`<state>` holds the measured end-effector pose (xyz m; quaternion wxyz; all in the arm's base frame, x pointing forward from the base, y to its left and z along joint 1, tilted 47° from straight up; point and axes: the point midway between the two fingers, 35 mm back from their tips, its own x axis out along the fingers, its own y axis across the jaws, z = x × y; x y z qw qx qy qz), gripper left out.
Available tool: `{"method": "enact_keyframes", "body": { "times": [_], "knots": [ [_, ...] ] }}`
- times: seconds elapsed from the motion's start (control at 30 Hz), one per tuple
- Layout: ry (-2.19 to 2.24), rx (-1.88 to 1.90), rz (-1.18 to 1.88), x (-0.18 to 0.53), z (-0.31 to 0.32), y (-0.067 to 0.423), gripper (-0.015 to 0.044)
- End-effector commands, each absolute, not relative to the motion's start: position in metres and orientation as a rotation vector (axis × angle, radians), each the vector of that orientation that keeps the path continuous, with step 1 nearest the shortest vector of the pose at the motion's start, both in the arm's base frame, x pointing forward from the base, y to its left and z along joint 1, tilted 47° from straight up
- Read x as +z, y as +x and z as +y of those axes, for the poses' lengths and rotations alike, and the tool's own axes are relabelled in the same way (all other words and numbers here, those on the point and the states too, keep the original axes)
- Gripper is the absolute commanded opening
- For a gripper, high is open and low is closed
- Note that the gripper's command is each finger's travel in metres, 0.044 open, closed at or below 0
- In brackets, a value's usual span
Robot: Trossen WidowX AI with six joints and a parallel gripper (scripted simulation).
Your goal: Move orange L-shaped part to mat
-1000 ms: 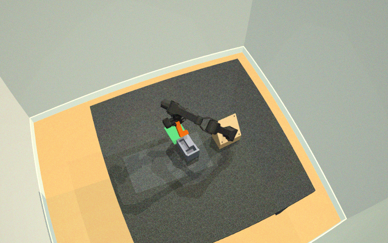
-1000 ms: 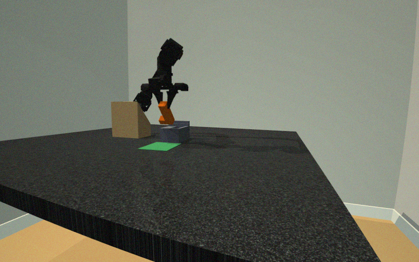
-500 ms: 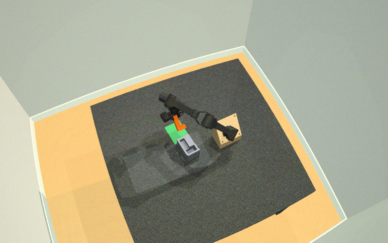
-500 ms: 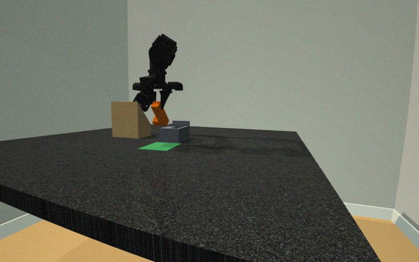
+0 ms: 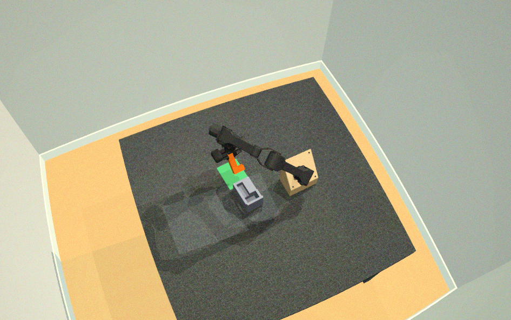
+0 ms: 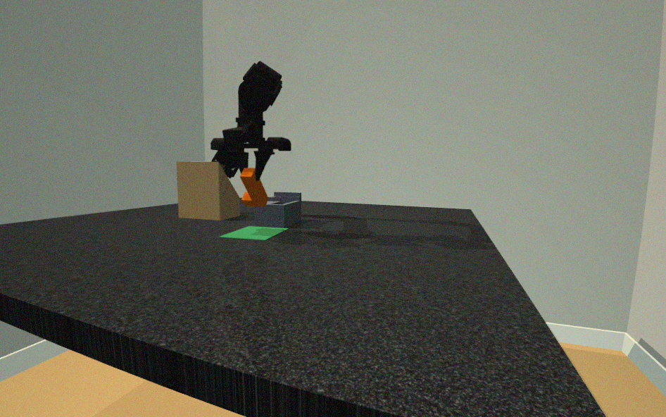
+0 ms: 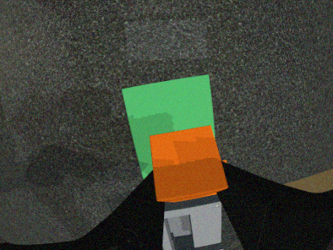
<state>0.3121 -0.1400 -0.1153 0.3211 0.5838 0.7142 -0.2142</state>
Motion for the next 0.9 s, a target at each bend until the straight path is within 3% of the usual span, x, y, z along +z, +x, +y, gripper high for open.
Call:
{"method": "enact_keyframes", "body": {
  "times": [0.0, 0.87],
  "knots": [
    [1.543, -0.566, 1.874, -0.119, -0.136, 0.312, 0.0000],
    [1.544, -0.564, 1.874, -0.147, -0.107, 0.307, 0.0000]
  ]
}}
